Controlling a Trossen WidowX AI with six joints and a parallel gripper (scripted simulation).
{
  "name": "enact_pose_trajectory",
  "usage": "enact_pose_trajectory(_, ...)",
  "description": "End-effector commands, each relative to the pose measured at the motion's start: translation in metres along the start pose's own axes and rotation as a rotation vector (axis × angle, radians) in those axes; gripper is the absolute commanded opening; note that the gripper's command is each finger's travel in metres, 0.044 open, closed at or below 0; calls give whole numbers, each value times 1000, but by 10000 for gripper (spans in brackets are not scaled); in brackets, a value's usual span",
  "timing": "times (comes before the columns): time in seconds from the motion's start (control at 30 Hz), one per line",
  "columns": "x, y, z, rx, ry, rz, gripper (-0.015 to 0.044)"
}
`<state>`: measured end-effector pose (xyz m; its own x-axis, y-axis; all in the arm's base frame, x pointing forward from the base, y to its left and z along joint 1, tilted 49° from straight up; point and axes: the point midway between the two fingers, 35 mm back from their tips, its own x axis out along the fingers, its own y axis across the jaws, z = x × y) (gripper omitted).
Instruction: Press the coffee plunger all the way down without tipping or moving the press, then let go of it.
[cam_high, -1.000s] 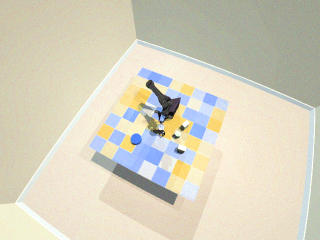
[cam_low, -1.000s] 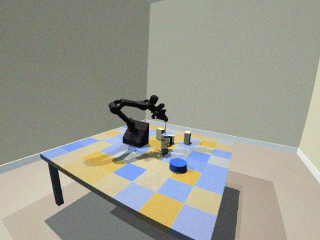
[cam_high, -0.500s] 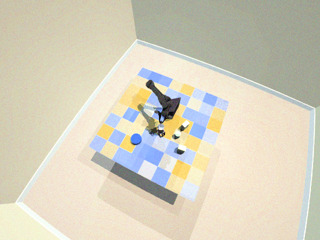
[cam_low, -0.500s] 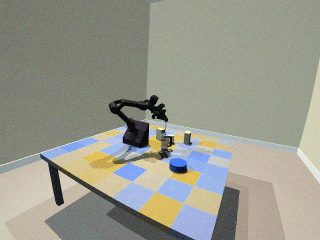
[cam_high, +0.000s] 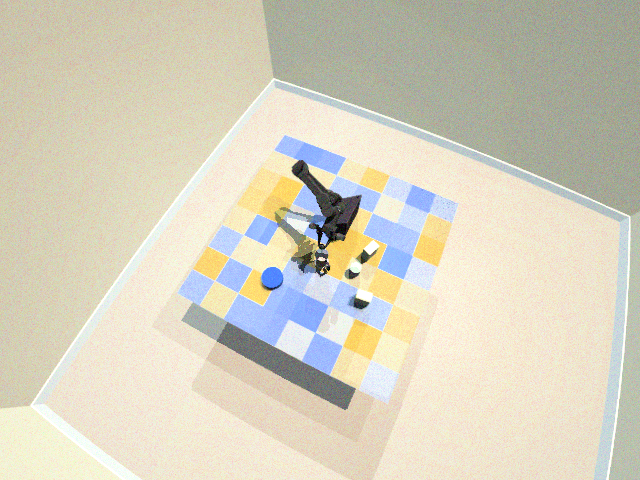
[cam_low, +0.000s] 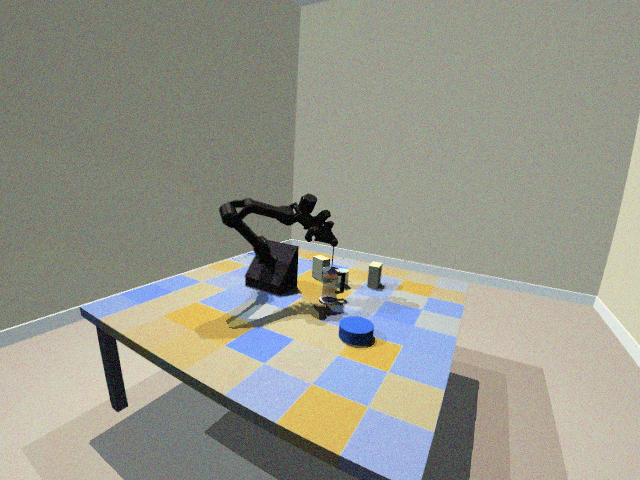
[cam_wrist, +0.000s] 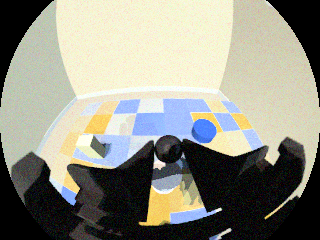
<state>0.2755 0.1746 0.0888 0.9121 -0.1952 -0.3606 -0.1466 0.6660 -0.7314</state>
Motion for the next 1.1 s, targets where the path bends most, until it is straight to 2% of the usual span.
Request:
enact_pose_trajectory(0.0, 8, 3, -14, -14, 25, 9, 125)
enact_pose_trajectory(1.07, 40, 6, -57, -16, 22, 8, 125)
